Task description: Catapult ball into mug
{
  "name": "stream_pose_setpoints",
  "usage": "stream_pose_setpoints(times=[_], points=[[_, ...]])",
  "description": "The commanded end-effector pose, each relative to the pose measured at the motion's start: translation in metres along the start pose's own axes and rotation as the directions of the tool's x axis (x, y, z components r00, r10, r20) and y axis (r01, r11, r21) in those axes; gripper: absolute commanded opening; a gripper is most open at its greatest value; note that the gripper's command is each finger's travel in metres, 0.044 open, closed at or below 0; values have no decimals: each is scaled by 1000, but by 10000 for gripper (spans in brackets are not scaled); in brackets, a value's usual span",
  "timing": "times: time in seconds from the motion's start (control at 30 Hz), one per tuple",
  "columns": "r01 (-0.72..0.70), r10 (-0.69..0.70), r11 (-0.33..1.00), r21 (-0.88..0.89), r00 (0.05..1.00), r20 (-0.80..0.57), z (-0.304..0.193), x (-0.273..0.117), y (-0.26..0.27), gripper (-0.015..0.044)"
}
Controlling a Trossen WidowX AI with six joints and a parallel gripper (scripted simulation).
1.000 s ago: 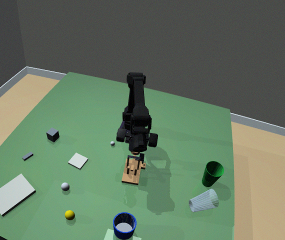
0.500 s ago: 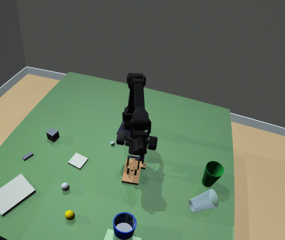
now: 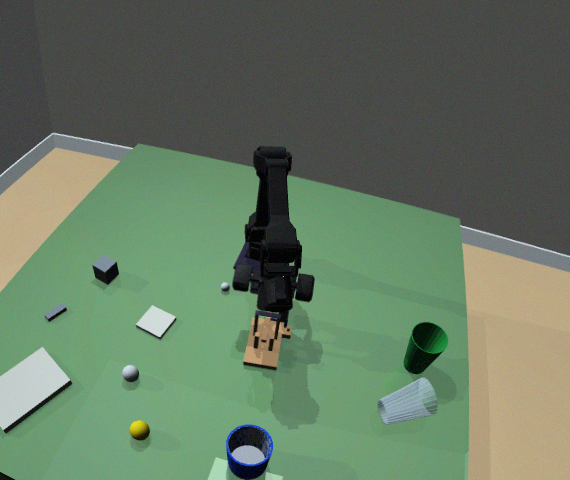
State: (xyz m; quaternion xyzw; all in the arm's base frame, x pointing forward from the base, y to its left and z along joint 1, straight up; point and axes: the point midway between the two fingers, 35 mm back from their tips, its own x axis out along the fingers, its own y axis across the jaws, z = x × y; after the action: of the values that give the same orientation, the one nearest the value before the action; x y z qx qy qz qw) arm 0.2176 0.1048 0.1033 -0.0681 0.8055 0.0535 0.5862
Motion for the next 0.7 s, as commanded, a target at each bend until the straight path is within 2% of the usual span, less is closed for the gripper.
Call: stream_pose_setpoints(times=[0.0, 0.13, 0.33, 0.5, 0.53, 0.67], points=[[0, 0, 1000, 0, 1000, 2, 0, -1, 0, 184], [-6, 6, 1000, 1, 1000, 24, -2, -8, 0, 289], [-55, 53, 998, 2, 975, 214, -25, -70, 0, 440], [-85, 81, 996, -1, 943, 322, -47, -102, -2, 440], [-61, 59, 998, 0, 964, 259, -32, -83, -1, 440], [-65, 62, 998, -2, 929, 366, 4, -107, 1, 440]])
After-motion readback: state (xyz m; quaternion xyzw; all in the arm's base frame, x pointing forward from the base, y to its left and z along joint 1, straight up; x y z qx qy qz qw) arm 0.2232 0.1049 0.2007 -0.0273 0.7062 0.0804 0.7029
